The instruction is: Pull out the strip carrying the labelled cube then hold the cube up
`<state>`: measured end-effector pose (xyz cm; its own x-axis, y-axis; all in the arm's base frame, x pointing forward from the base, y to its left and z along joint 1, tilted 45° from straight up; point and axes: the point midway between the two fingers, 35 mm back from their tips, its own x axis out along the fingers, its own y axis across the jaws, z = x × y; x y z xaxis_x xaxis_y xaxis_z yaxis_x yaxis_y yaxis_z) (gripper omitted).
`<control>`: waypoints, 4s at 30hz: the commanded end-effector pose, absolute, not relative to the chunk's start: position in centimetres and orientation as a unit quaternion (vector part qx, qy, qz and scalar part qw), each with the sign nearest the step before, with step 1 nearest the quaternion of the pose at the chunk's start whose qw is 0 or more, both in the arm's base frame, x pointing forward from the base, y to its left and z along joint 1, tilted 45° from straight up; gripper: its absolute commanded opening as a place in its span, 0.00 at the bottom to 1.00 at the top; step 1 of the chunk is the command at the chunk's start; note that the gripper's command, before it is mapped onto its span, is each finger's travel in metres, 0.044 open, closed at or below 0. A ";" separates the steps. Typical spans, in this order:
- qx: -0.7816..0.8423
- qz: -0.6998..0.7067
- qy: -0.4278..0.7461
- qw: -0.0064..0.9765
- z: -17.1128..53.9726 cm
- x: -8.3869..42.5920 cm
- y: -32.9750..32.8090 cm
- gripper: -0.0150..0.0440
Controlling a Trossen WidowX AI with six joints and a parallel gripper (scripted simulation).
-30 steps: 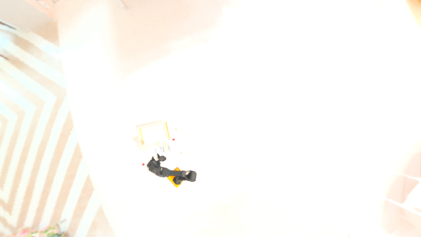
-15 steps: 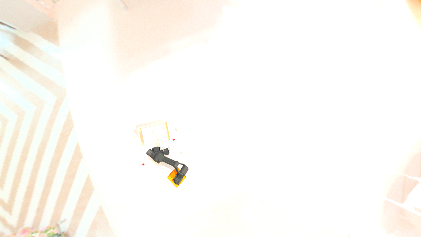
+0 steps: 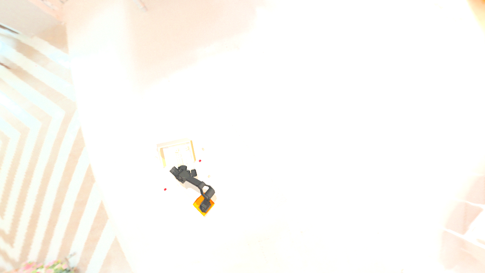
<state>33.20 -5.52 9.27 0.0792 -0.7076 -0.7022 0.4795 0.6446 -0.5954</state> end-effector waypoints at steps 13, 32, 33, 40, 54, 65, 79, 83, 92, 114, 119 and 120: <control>-0.107 -0.405 0.546 0.725 7.3 33.5 -7.3 0.25; -0.108 -0.407 0.545 0.725 5.2 33.8 -9.5 0.25; -0.108 -0.407 0.545 0.725 5.1 33.9 -9.6 0.25; -0.108 -0.407 0.545 0.725 4.8 33.9 -9.9 0.25; -0.108 -0.407 0.545 0.725 4.8 33.9 -9.9 0.25; -0.109 -0.407 0.545 0.725 4.7 33.9 -10.0 0.25; -0.109 -0.407 0.545 0.725 4.7 33.9 -10.1 0.25; -0.109 -0.407 0.545 0.725 4.6 33.7 -10.1 0.25; -0.109 -0.407 0.545 0.725 4.0 32.5 -9.7 0.25; -0.109 -0.407 0.546 0.724 2.6 29.5 -8.8 0.25; -0.109 -0.406 0.546 0.724 2.3 28.8 -8.5 0.25; -0.109 -0.406 0.546 0.724 2.2 28.7 -8.5 0.25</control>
<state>29.62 -8.44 2.71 0.0876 -0.7064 -0.7024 0.4716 0.6505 -0.5953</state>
